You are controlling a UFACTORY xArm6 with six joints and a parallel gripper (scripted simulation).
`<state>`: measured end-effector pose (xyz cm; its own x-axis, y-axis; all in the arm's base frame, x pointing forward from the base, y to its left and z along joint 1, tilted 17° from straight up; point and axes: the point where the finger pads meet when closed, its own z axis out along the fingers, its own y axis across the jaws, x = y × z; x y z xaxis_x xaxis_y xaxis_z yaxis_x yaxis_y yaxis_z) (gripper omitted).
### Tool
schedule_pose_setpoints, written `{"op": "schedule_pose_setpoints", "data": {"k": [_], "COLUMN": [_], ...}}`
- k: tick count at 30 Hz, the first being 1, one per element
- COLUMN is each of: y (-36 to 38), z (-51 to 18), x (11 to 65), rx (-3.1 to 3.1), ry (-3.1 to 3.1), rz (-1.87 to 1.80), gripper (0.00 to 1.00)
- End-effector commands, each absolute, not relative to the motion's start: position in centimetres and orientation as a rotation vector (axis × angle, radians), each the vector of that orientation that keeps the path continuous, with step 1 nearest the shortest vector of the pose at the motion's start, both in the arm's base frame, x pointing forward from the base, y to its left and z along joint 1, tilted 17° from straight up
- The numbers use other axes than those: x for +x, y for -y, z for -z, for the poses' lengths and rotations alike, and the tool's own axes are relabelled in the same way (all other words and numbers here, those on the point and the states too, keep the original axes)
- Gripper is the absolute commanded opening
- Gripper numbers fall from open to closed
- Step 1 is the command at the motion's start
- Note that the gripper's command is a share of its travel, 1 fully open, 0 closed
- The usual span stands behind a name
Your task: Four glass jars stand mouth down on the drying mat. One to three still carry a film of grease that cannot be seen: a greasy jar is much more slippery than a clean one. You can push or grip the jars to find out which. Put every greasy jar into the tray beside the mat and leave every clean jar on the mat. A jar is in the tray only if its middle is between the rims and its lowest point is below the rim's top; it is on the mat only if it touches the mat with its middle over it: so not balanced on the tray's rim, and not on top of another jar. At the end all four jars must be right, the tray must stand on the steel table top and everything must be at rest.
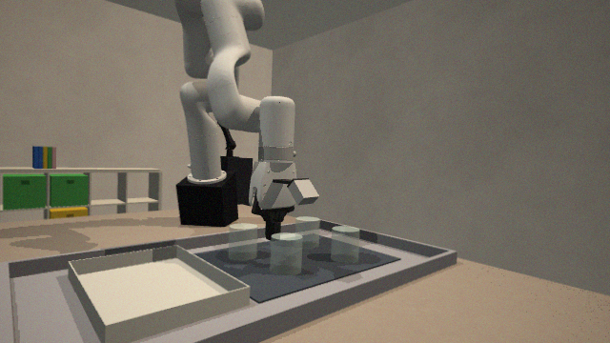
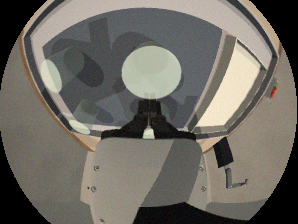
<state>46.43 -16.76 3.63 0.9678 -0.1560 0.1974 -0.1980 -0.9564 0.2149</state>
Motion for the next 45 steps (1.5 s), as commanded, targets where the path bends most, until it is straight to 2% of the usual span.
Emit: {"op": "schedule_pose_setpoints", "data": {"k": [1, 45], "y": [16.78, 16.78], "z": [-3.8, -4.2], "x": [46.61, 47.05], "rx": [2.882, 2.882], "ry": [0.263, 0.263], "rz": [-0.267, -0.267], "gripper": [0.0, 0.0]}}
